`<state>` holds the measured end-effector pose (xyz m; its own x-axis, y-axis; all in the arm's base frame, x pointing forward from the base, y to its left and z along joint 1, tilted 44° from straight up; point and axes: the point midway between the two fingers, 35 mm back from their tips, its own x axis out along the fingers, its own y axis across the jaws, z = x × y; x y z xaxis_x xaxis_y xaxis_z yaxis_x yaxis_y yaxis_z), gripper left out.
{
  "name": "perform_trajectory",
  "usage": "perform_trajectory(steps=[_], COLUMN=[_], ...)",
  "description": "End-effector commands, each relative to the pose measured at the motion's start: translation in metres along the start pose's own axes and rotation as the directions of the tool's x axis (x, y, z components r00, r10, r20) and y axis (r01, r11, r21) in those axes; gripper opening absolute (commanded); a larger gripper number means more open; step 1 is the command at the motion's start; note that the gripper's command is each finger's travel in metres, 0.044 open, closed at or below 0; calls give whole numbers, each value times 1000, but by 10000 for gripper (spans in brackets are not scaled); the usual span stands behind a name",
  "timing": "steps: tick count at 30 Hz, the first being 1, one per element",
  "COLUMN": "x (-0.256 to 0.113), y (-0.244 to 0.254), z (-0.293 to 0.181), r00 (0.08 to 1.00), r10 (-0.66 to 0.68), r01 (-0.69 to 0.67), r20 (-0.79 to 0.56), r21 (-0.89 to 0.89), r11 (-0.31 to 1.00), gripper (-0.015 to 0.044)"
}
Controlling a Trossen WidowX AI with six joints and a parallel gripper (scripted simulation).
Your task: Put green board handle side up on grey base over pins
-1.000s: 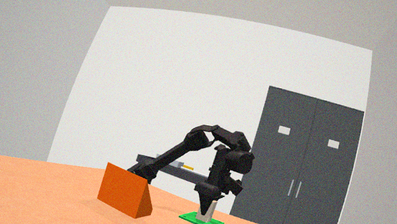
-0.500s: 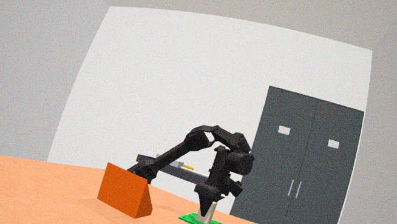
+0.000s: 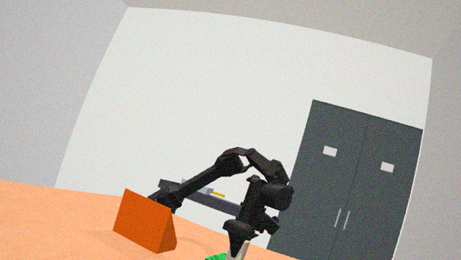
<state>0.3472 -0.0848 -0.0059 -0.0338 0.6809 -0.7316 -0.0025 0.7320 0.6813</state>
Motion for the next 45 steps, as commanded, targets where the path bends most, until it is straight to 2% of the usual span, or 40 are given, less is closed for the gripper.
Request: perform_trajectory(steps=[1,42,45], x=[5,22,20], y=[1,1,1], z=[-1,0,0], r00=[1000,1000,1000], r10=[6,1,-5], r01=[-6,-1,5], r20=[1,0,-2], r21=[5,4,-1], r11=[1000,1000,1000], gripper=[0,0,79])
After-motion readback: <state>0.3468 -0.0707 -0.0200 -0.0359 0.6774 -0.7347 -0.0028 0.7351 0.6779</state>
